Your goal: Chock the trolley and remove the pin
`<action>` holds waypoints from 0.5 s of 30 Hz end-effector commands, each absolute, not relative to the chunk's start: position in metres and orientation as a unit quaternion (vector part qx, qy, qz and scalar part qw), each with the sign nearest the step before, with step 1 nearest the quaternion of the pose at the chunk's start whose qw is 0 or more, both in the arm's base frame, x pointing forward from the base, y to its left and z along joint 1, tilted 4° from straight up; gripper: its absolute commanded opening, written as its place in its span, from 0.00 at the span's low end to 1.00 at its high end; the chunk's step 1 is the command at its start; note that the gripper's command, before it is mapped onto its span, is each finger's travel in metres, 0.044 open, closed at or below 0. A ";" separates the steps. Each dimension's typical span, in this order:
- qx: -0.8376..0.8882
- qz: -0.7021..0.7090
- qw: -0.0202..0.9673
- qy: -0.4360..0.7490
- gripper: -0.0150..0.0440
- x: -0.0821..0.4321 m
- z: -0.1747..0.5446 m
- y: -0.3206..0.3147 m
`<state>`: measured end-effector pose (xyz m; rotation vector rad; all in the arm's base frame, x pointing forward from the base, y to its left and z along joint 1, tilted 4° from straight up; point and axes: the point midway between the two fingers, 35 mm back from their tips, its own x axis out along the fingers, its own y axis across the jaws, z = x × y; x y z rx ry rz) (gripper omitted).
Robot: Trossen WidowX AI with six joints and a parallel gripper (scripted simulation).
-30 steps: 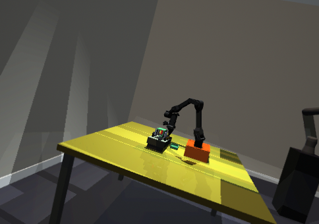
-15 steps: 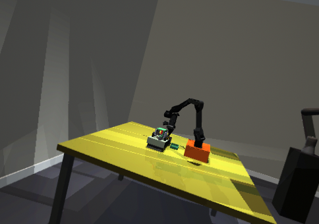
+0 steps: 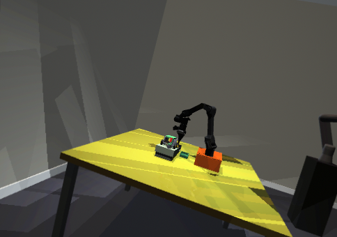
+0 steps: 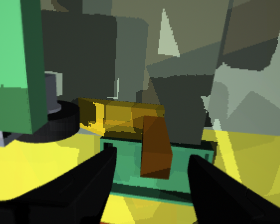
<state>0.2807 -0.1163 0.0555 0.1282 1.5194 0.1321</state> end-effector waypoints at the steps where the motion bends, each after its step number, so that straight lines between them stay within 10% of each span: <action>1: 0.058 0.062 0.723 0.686 0.58 0.280 0.069 -0.119; 9: 0.058 0.062 0.723 0.686 0.58 0.280 0.093 -0.123; 13: 0.058 0.059 0.722 0.687 0.75 0.280 0.086 -0.122; 15: 0.065 0.054 0.722 0.686 0.67 0.281 0.087 -0.120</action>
